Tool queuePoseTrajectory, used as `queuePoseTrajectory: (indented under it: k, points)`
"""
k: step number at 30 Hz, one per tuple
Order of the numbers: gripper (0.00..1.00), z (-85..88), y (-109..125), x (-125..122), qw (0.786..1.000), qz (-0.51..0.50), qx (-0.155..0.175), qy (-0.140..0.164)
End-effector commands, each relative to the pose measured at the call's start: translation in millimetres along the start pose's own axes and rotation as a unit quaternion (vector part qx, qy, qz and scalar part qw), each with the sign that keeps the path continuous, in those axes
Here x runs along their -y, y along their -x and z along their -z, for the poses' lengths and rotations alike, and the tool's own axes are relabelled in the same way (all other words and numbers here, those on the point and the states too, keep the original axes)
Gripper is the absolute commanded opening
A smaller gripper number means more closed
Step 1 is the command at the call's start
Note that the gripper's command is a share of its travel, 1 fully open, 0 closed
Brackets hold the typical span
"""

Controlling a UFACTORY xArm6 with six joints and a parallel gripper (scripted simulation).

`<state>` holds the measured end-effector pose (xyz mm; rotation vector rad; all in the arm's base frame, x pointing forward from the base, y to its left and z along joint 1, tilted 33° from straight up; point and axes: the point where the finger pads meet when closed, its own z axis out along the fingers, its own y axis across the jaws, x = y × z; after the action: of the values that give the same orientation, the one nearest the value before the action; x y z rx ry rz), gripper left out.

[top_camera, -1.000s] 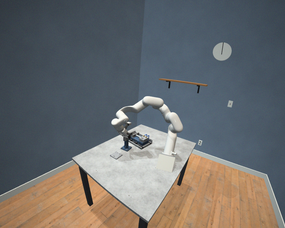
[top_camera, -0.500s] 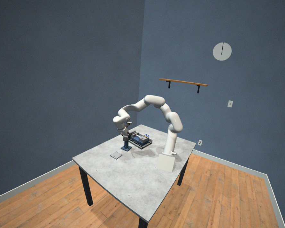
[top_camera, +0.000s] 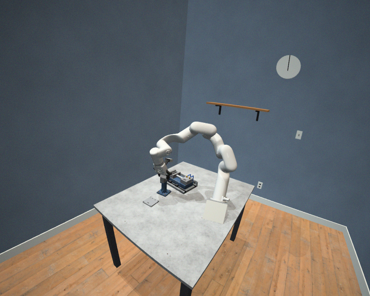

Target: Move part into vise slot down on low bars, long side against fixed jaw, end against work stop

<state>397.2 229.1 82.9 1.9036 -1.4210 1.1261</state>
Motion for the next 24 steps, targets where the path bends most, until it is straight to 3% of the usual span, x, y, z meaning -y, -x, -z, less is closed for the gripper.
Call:
queuePoseTrajectory:
  k: [1, 24]
  points:
    - [0.89, 1.4, -0.8, 0.9, 1.000, -0.001, 0.024, -0.002]
    - [0.89, 0.9, -3.6, 0.9, 0.989, -0.001, 0.146, -0.002]
